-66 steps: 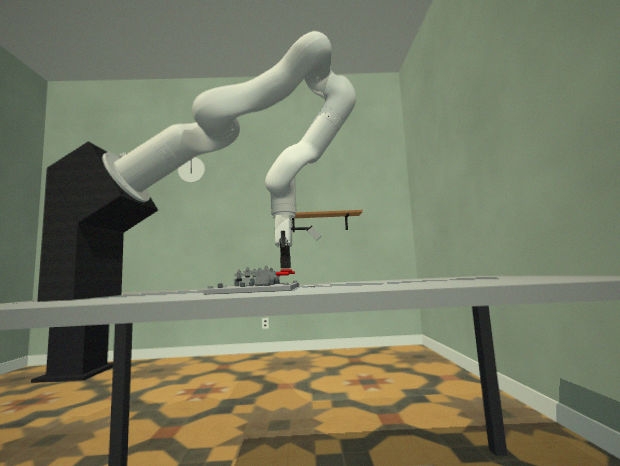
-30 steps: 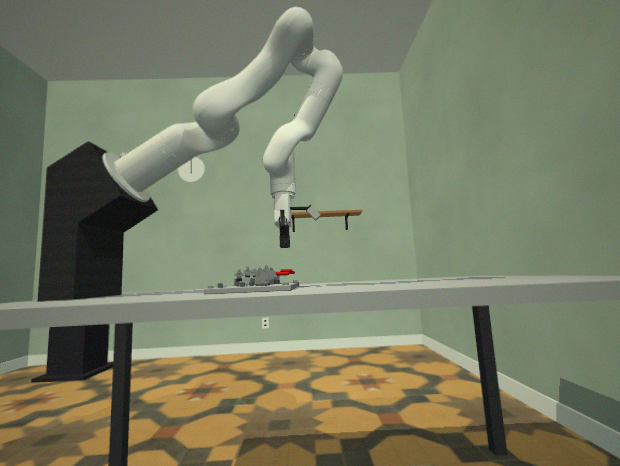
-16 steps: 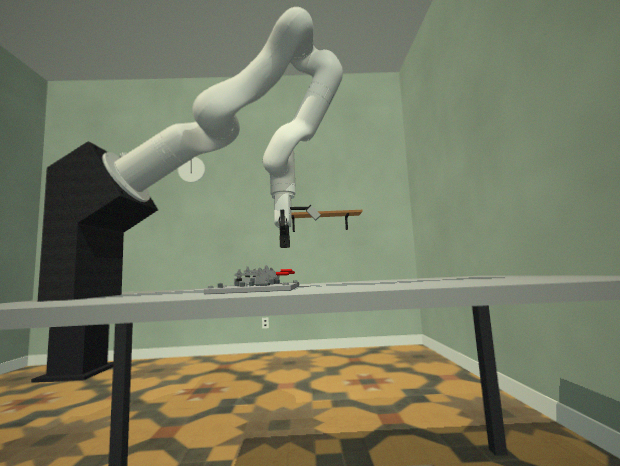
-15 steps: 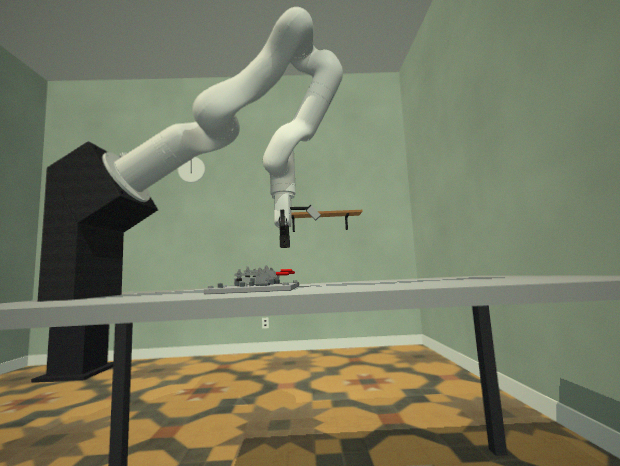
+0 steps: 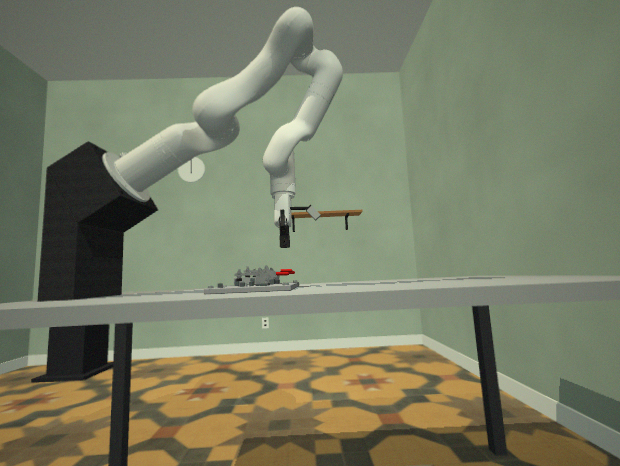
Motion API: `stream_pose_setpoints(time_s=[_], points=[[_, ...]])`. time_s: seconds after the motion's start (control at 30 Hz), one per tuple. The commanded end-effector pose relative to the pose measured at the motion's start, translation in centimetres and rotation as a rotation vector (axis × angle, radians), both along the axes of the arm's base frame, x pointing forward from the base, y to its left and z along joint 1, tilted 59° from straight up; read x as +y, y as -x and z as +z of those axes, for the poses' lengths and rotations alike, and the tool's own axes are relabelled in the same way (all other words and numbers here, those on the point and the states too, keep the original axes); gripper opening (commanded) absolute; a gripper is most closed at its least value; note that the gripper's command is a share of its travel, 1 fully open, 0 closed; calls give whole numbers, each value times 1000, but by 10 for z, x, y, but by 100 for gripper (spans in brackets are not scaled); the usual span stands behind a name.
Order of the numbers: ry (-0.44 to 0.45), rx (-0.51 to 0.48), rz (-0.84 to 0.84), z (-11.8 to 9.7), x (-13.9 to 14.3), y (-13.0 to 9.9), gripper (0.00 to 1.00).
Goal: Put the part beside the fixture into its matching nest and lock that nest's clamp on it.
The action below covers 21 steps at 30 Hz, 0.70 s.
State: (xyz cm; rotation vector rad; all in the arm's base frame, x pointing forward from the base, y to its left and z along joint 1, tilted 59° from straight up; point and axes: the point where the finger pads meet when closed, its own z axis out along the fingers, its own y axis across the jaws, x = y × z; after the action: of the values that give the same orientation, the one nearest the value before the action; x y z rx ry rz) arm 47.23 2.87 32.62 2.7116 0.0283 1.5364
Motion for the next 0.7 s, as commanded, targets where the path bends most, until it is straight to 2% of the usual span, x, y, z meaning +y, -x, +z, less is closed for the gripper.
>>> stream_pose_setpoints(time_s=[0.0, 0.37, 0.4, 0.67], points=[[0, -1, 0, 0, 0, 0, 0], [0, -1, 0, 0, 0, 0, 0], [0, -1, 0, 0, 0, 0, 100], [0, -1, 0, 0, 0, 0, 100]])
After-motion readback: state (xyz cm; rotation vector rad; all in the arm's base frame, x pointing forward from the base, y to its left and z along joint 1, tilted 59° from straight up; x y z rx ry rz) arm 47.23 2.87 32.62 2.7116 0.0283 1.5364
